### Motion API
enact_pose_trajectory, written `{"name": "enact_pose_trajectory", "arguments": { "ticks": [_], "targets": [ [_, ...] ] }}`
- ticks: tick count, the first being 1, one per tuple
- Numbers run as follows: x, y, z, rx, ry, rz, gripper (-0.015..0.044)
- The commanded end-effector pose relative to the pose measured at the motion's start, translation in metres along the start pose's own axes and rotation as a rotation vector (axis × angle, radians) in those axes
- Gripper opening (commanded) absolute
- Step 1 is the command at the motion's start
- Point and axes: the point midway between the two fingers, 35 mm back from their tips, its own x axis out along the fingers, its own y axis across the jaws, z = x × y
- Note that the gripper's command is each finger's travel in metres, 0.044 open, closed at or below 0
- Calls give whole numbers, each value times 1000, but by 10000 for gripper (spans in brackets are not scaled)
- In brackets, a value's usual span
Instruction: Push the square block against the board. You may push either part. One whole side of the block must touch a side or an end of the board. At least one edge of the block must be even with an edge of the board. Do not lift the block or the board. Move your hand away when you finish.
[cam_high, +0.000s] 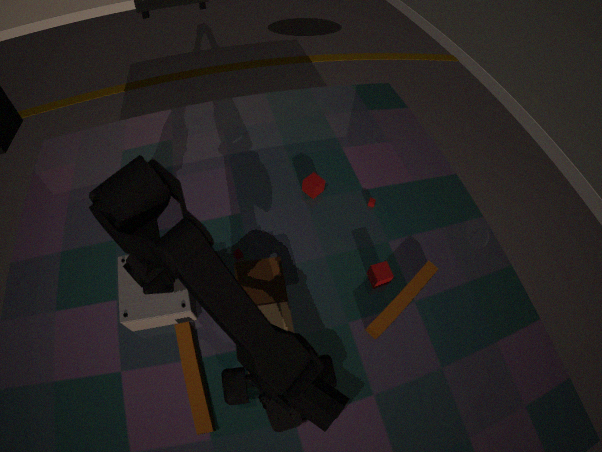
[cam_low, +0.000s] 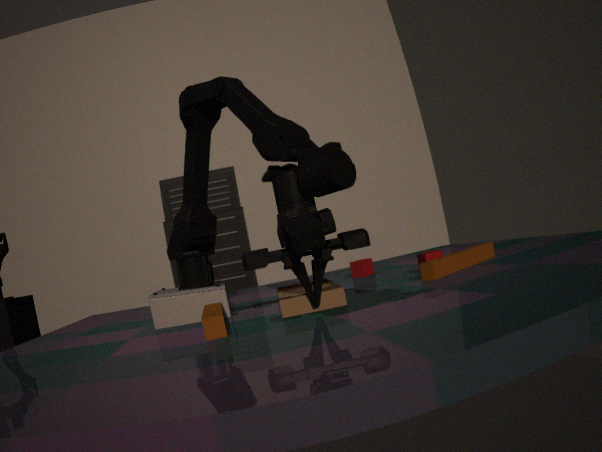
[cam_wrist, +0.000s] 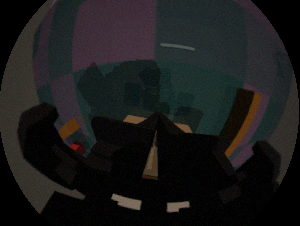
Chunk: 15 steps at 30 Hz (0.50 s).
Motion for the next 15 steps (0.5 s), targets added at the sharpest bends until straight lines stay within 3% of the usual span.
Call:
{"name": "enact_pose_trajectory", "arguments": {
  "ticks": [1, 15],
  "targets": [
    [2, -1, -7, 0, 12, -4, 0],
    [2, 0, -5, 0, 12, -4, 0]
  ]
}}
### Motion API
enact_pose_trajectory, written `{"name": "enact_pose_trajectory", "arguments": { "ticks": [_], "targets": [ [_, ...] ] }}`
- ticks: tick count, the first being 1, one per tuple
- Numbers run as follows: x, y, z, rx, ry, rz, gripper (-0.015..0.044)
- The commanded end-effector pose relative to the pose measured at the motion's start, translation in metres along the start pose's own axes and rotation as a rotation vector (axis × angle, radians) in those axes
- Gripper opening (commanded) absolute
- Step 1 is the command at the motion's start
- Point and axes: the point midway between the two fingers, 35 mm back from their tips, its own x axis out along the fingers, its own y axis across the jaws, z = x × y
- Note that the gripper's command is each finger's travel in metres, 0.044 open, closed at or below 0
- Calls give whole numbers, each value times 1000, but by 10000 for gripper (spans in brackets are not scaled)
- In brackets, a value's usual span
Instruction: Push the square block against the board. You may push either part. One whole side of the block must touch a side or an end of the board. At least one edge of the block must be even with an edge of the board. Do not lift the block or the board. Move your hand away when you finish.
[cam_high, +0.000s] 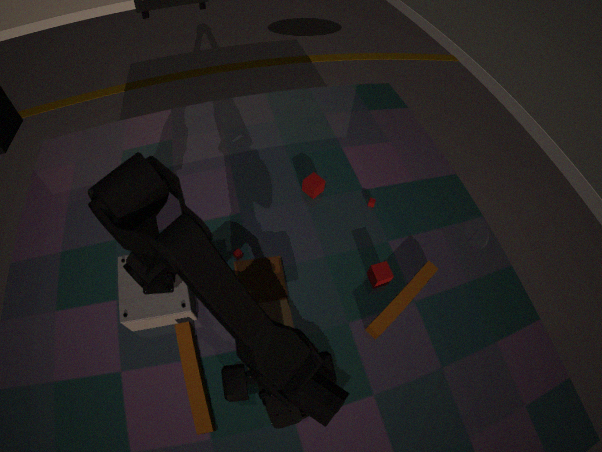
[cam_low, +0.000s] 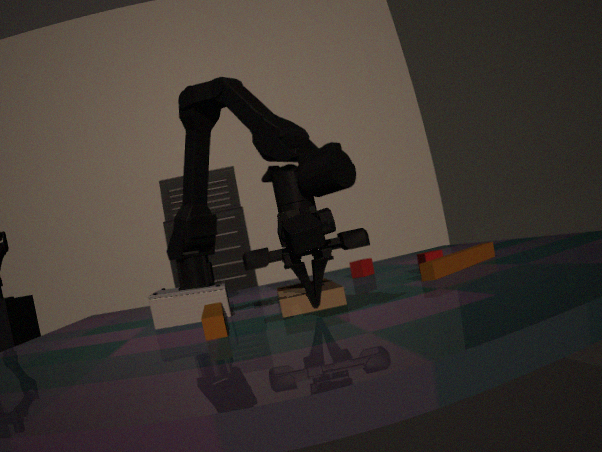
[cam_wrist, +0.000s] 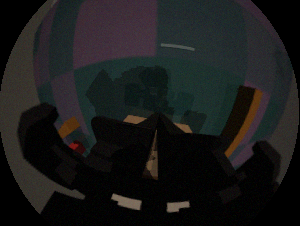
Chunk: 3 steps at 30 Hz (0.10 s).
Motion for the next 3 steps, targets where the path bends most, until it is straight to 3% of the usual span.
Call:
{"name": "enact_pose_trajectory", "arguments": {
  "ticks": [1, 3],
  "targets": [
    [2, -1, 2, 0, 14, -4, 0],
    [2, 0, 5, 0, 13, -4, 0]
  ]
}}
